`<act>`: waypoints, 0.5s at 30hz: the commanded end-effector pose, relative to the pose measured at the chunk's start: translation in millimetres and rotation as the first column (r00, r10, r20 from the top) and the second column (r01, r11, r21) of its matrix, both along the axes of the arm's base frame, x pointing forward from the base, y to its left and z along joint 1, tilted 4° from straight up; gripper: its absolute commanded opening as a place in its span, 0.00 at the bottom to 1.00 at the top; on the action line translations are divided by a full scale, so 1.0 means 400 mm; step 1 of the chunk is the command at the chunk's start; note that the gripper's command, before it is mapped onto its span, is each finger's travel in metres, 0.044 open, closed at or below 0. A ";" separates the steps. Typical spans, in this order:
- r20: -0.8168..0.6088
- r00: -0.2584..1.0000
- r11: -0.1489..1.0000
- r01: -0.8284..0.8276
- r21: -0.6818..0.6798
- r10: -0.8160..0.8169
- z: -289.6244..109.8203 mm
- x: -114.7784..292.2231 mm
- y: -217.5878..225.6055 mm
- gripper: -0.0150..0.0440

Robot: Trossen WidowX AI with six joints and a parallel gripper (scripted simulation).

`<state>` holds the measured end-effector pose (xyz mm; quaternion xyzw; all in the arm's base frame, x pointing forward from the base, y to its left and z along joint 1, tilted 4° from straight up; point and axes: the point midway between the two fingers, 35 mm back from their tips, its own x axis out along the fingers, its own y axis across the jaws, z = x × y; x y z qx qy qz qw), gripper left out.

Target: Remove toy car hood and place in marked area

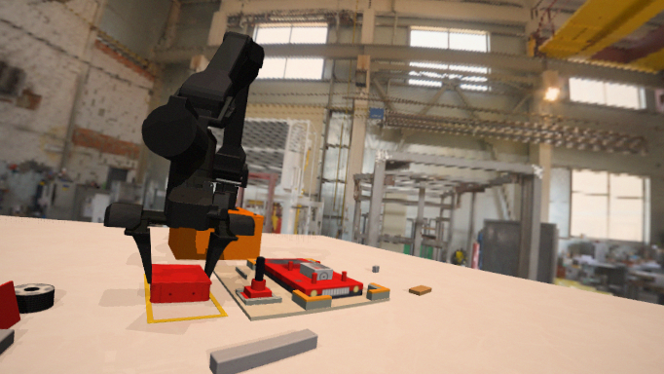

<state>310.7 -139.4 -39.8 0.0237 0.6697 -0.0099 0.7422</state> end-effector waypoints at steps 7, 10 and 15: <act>-0.002 1.000 1.000 0.000 0.001 0.000 -0.003 -0.001 0.001 0.39; -0.002 1.000 1.000 0.000 0.001 0.000 -0.003 -0.001 0.001 0.52; -0.002 1.000 1.000 0.000 0.001 0.000 -0.003 -0.001 0.001 0.74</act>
